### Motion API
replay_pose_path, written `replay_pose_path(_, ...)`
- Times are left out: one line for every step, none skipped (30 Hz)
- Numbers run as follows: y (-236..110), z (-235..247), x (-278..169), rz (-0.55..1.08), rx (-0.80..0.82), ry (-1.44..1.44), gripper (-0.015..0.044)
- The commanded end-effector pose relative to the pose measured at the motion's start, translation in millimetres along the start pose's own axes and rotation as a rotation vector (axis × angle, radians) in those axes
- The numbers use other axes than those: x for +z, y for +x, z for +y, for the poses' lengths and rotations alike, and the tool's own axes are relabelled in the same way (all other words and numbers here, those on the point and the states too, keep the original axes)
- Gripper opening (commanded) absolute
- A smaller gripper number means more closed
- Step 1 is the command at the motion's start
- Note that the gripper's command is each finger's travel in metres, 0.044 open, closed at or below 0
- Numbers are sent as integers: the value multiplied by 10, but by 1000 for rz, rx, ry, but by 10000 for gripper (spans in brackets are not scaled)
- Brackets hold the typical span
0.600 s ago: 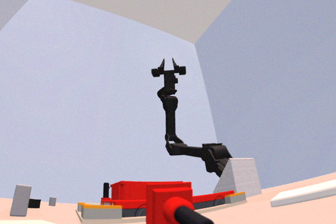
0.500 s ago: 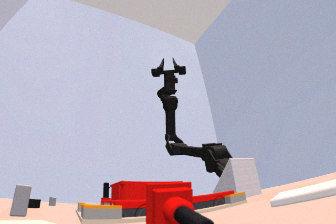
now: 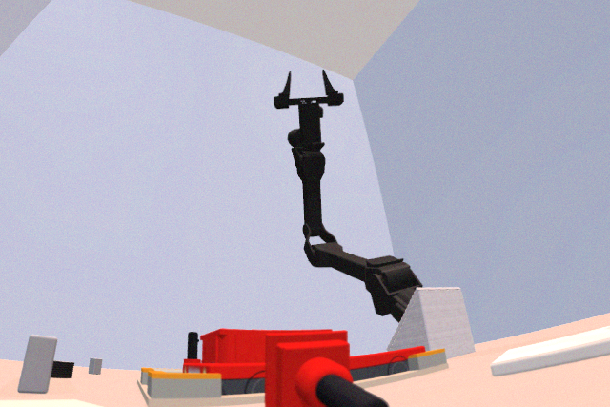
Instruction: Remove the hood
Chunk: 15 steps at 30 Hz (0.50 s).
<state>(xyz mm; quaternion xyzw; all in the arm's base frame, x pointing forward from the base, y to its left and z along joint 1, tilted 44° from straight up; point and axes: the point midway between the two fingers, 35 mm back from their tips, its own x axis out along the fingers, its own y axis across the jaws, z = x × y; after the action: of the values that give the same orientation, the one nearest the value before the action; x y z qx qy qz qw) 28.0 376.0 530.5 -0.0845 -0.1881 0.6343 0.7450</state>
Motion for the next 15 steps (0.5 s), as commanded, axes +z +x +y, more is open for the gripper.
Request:
replay_pose_path(132, -50, -343, 107, -24, 42, 440)
replay_pose_path(163, -62, -431, 134, -30, 53, 440)
replay_pose_path(182, -77, -497, 149, -31, 50, 440)
replay_pose_path(204, -94, -574, 167, -32, 48, 440)
replay_pose_path(224, -113, -652, 185, -34, 45, 440)
replay_pose_path(242, -132, -730, 203, -35, 43, 440)
replay_pose_path(259, -152, -808, 221, -36, 42, 440)
replay_pose_path(275, -168, -883, 240, -39, 44, 440)
replay_pose_path(291, -178, -949, 261, -44, 52, 440)
replay_pose_path(306, -188, -1015, 281, -50, 60, 440)
replay_pose_path(320, -198, -1082, 301, -55, 68, 440)
replay_pose_path(332, -209, -1148, 322, -61, 77, 440)
replay_pose_path(343, -209, -1231, 343, -60, 76, 440)
replay_pose_path(355, -209, -1337, 370, -59, 75, 440)
replay_pose_path(365, -210, -1443, 397, -58, 74, 440)
